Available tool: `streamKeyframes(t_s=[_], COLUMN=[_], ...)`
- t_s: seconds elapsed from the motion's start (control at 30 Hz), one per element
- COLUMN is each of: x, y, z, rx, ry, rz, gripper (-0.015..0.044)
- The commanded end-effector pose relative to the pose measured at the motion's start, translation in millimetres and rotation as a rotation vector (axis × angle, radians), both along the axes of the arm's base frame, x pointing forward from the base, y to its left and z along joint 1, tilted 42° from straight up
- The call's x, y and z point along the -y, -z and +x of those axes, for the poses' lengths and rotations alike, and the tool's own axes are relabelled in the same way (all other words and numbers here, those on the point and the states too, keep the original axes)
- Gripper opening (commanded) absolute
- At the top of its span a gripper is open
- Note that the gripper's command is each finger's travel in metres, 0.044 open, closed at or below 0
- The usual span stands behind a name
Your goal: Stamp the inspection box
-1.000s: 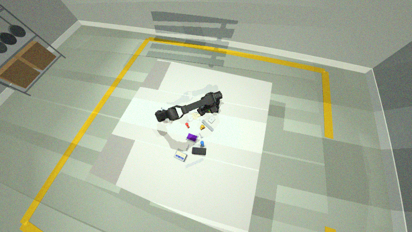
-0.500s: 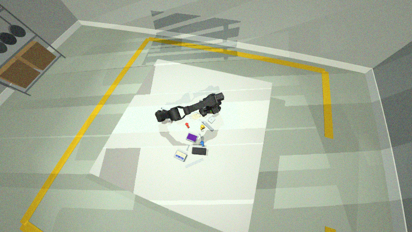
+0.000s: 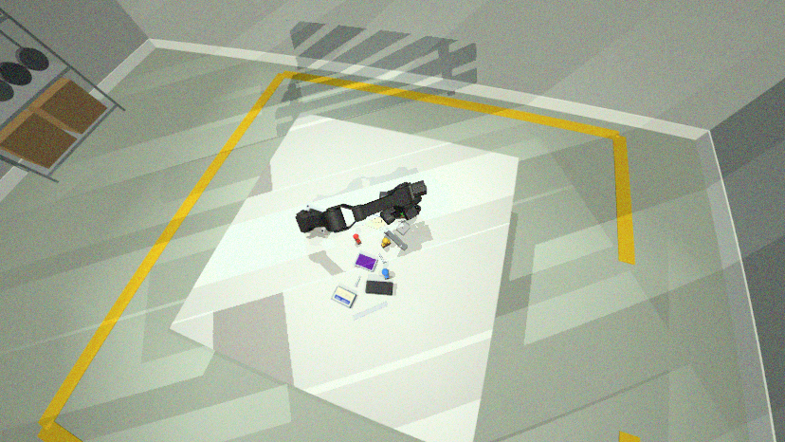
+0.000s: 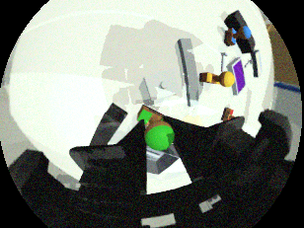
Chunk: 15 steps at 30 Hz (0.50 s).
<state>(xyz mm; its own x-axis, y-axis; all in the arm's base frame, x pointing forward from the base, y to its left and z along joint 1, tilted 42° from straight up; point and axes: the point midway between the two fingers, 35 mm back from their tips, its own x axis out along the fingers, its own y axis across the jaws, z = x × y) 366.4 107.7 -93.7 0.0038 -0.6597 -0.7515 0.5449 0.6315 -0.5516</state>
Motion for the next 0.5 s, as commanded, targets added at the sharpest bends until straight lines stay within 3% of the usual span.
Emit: streamKeyframes(t_s=[0.0,0.47], x=[5,21], y=[6,23], z=[-1,-3], rx=[-0.007,-0.006], ry=[-0.007,-0.007], rz=[-0.006,-0.008], gripper=[0.0,0.0])
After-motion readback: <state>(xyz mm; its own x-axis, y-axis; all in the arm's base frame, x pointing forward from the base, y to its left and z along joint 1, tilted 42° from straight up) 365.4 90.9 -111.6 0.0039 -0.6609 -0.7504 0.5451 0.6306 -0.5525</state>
